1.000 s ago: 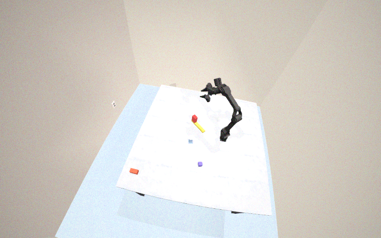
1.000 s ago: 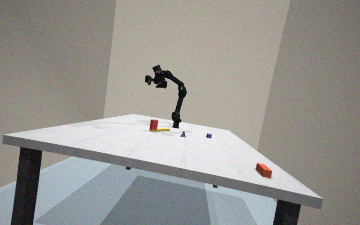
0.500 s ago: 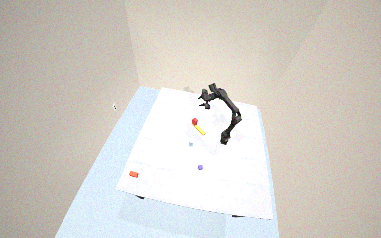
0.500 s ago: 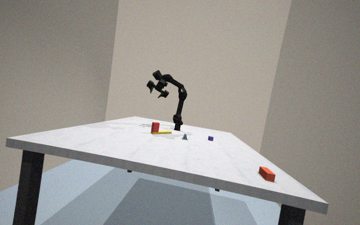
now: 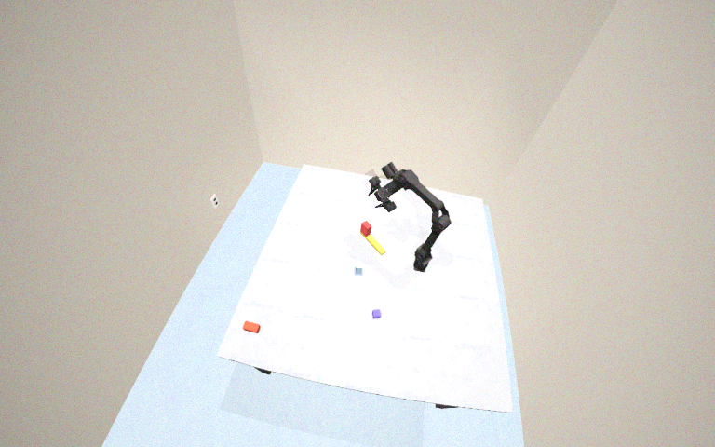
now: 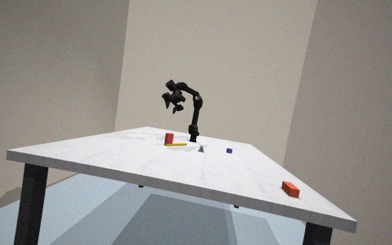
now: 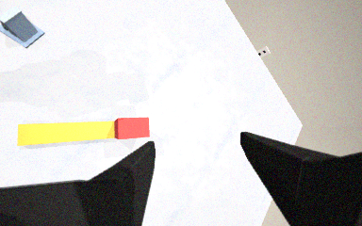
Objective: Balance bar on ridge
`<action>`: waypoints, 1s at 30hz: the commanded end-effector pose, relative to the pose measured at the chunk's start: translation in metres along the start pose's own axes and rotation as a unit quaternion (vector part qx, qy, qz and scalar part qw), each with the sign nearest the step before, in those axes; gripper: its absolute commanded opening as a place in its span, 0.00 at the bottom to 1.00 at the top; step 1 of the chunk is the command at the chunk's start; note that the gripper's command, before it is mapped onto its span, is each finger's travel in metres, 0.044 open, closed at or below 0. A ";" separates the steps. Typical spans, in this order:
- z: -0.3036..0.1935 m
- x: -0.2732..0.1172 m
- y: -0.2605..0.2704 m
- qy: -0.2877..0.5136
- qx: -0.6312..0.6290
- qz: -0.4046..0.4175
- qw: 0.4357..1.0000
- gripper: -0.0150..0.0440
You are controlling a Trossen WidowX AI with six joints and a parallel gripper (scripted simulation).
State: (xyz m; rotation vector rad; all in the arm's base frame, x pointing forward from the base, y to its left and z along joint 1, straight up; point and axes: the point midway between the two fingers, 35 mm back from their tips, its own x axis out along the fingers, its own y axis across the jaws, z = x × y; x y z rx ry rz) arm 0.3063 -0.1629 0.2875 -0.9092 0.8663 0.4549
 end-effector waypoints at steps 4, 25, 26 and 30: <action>0.002 0.017 0.017 0.016 -0.110 0.051 0.992 0.79; 0.008 0.050 0.068 0.010 -0.442 0.204 0.874 0.79; 0.008 0.051 0.070 0.007 -0.457 0.211 0.864 0.79; 0.008 0.055 0.079 -0.004 -0.515 0.239 0.824 0.79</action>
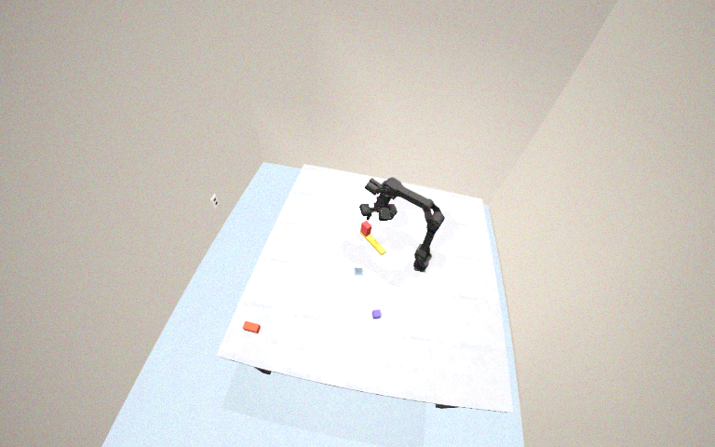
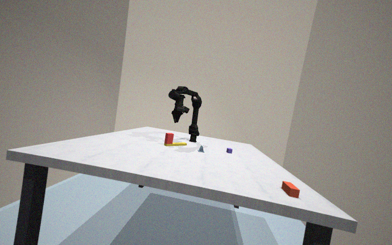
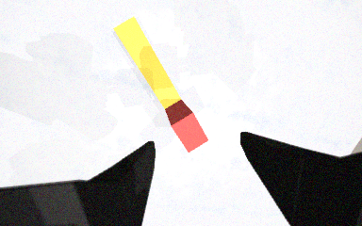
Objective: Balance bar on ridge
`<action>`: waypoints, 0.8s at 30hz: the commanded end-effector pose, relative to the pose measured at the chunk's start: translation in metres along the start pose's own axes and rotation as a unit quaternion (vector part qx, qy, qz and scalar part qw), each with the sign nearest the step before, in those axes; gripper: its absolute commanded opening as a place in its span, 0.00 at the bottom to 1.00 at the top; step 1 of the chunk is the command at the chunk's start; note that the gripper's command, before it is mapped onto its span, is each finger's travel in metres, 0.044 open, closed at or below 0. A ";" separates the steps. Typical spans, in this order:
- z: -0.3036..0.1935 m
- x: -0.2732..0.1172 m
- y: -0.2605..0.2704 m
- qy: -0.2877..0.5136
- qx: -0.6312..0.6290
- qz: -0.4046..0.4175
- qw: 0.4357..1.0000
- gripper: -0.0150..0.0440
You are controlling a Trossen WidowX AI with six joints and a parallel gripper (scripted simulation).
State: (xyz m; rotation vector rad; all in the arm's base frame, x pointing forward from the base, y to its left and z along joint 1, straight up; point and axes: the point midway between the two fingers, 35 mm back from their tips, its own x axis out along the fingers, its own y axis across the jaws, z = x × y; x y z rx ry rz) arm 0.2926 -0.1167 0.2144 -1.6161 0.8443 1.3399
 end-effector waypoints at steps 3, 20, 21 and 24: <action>0.011 0.012 0.005 -0.019 -0.107 0.044 0.993 0.79; 0.019 0.035 0.009 -0.039 -0.205 0.078 0.975 0.79; 0.019 0.041 0.009 -0.039 -0.205 0.078 0.975 0.79; 0.018 0.061 0.011 -0.039 -0.205 0.078 0.975 0.79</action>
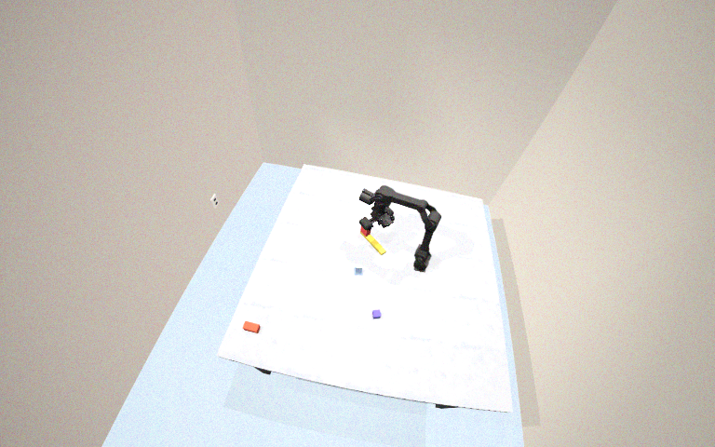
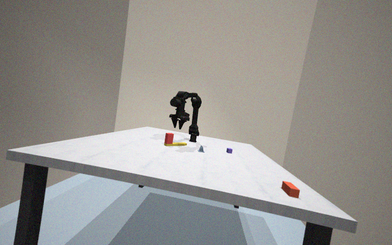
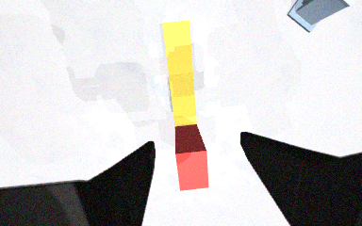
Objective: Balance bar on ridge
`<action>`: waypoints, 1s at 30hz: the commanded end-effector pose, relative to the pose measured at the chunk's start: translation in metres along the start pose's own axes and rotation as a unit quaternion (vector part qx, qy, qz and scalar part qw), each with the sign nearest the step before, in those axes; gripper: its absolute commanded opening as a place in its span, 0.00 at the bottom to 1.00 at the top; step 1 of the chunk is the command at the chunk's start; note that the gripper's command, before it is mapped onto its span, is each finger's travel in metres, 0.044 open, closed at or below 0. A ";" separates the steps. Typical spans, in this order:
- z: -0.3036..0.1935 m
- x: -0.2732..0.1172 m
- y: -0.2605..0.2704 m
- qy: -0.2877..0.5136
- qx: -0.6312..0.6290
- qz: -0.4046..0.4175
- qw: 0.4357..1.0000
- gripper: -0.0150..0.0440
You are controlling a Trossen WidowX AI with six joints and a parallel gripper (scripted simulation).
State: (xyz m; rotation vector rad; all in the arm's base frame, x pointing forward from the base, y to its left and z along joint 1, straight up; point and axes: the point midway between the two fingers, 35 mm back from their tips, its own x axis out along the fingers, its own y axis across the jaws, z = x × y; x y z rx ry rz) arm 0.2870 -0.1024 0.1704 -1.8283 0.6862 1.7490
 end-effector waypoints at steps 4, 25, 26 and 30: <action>0.000 0.047 0.001 -0.005 -0.003 0.005 1.000 0.79; 0.006 0.107 0.004 -0.005 -0.003 0.005 1.000 0.79; 0.006 0.108 0.004 -0.005 -0.003 0.005 1.000 0.79; 0.007 0.115 0.004 -0.005 -0.003 0.005 1.000 0.79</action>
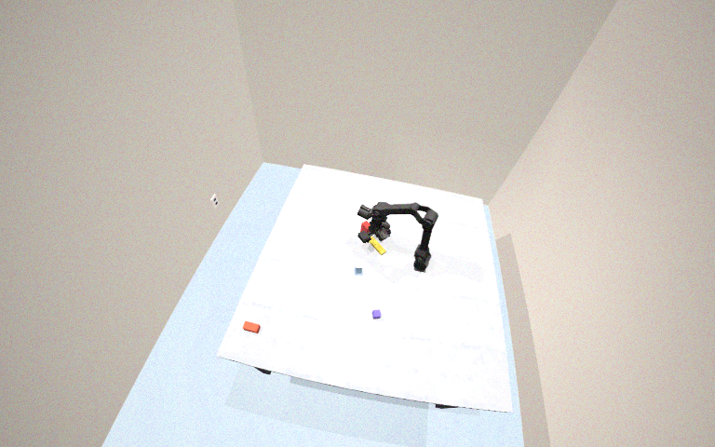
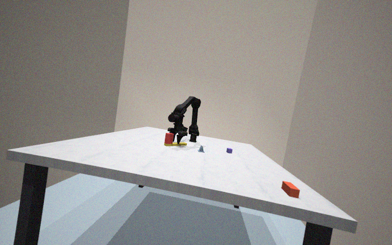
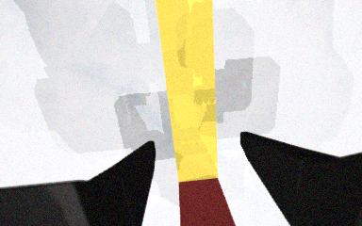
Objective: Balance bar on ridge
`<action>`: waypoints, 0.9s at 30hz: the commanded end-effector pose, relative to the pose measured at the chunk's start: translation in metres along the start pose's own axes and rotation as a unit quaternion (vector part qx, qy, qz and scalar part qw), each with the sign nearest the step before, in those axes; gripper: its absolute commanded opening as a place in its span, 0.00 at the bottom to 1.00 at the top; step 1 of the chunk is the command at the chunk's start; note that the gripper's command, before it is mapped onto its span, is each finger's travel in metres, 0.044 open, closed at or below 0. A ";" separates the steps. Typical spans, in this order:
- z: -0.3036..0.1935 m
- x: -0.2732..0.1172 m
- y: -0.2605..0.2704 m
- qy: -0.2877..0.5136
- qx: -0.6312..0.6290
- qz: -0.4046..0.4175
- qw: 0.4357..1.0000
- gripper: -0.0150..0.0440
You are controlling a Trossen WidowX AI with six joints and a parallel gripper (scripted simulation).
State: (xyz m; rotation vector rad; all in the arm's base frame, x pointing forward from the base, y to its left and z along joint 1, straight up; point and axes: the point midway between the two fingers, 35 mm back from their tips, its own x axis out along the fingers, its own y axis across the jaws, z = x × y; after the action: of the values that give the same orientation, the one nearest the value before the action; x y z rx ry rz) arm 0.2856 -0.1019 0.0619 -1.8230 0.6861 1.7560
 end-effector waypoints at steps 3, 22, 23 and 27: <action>0.001 0.012 0.001 -0.002 -0.002 0.003 1.000 0.79; 0.002 0.013 0.001 -0.003 0.000 0.001 1.000 0.65; 0.002 0.013 0.001 -0.003 0.000 0.001 1.000 0.61; 0.002 0.013 0.001 -0.003 0.000 0.001 1.000 0.50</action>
State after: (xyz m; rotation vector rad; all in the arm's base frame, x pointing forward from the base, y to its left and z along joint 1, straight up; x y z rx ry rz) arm 0.2843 -0.1014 0.0484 -1.8166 0.6857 1.7627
